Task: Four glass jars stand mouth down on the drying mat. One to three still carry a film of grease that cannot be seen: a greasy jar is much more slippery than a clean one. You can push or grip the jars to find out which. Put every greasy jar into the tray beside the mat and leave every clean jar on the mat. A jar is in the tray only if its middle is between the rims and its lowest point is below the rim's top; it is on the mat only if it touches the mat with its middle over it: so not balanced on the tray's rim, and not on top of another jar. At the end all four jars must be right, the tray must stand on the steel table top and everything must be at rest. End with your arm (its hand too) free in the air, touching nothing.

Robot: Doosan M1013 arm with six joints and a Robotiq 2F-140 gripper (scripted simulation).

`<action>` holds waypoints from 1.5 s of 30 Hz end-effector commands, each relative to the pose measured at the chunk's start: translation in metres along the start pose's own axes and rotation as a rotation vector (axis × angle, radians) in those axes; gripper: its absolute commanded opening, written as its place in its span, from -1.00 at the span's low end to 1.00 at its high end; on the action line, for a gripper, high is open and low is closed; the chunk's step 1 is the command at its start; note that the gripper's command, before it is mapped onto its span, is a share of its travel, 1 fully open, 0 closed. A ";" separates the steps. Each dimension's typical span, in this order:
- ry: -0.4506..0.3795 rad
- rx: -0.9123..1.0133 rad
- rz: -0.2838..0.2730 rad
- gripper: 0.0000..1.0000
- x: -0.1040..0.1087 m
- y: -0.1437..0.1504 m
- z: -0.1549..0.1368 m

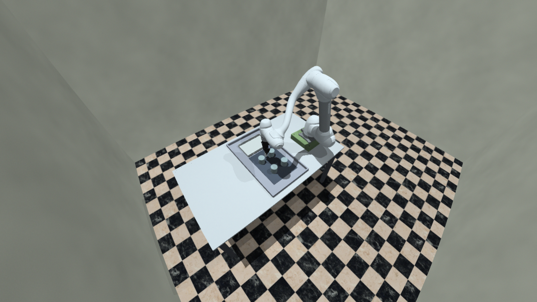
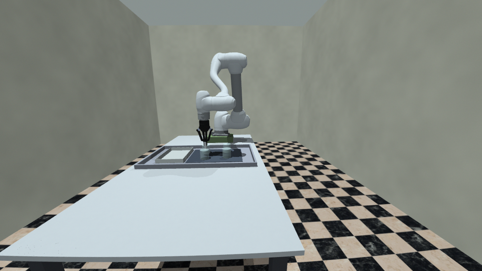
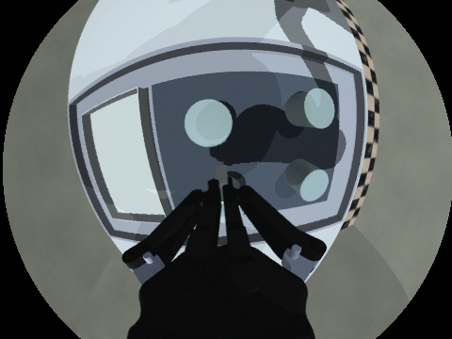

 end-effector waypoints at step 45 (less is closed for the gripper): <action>0.000 0.000 0.000 -1.00 0.000 0.000 -0.006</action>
Point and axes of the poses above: the point where the finger pads meet when closed, its own x axis back along the fingers, its own y axis across the jaws, z = x × y, the point moved 4 cm from there along x, back along the fingers, and after that the axes turned 5 degrees about x, right-handed, at the moved point
